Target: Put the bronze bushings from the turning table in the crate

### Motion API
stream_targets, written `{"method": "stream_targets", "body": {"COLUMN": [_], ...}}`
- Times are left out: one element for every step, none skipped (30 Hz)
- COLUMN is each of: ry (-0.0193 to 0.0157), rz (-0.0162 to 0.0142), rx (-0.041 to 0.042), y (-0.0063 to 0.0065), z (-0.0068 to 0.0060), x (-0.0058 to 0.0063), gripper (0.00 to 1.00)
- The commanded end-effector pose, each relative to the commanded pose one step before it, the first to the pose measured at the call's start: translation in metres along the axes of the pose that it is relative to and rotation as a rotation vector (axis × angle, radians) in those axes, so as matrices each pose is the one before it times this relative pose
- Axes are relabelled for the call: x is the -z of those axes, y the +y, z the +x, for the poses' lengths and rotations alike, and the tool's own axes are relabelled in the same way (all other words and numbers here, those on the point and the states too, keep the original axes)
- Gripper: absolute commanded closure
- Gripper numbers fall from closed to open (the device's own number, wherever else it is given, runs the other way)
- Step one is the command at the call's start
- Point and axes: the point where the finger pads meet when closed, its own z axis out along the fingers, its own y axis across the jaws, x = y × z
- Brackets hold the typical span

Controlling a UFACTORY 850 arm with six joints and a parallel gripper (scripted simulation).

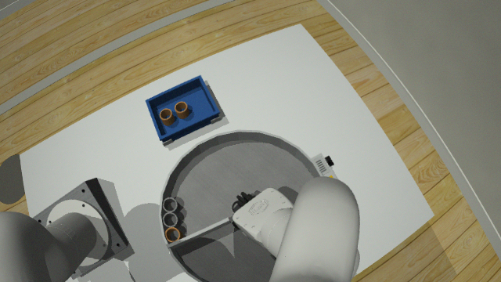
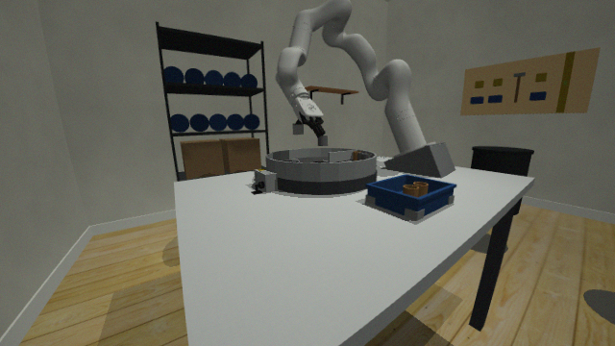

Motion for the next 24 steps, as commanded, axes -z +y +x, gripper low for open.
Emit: {"method": "stream_targets", "body": {"ry": [-0.00064,0.0,0.0,0.0,0.0,0.0,0.0,0.0,0.0,0.0,0.0,0.0,0.0,0.0,0.0,0.0,0.0,0.0,0.0,0.0,0.0,0.0,0.0,0.0], "rz": [-0.00438,0.0,0.0,0.0,0.0,0.0,0.0,0.0,0.0,0.0,0.0,0.0,0.0,0.0,0.0,0.0,0.0,0.0,0.0,0.0,0.0,0.0,0.0,0.0], "rx": [-0.00021,0.0,0.0,0.0,0.0,0.0,0.0,0.0,0.0,0.0,0.0,0.0,0.0,0.0,0.0,0.0,0.0,0.0,0.0,0.0,0.0,0.0,0.0,0.0], "y": [-0.01073,-0.00005,0.0,0.0,0.0,0.0,0.0,0.0,0.0,0.0,0.0,-0.00001,-0.00003,-0.00004,-0.00006,-0.00007,0.0,0.0,-0.00006,-0.00005,-0.00002,0.0,0.0,0.0], "z": [0.003,0.00002,0.0,0.0,0.0,0.0,0.0,0.0,0.0,0.0,0.0,0.00016,0.00091,0.00187,0.0026,0.00286,0.0,0.0,0.00257,0.00182,0.00089,0.00016,0.0,0.0], "x": [0.00196,0.00001,0.0,0.0,0.0,0.0,0.0,0.0,0.0,0.0,0.0,-0.00019,-0.00107,-0.0022,-0.00306,-0.00337,0.0,0.0,-0.00303,-0.00215,-0.00105,-0.00019,0.0,0.0], "gripper": [1.0,1.0,1.0,1.0,1.0,1.0,1.0,1.0,1.0,1.0,1.0,1.0,1.0,1.0,1.0,1.0,1.0,1.0,1.0,1.0,1.0,1.0,1.0,1.0]}}
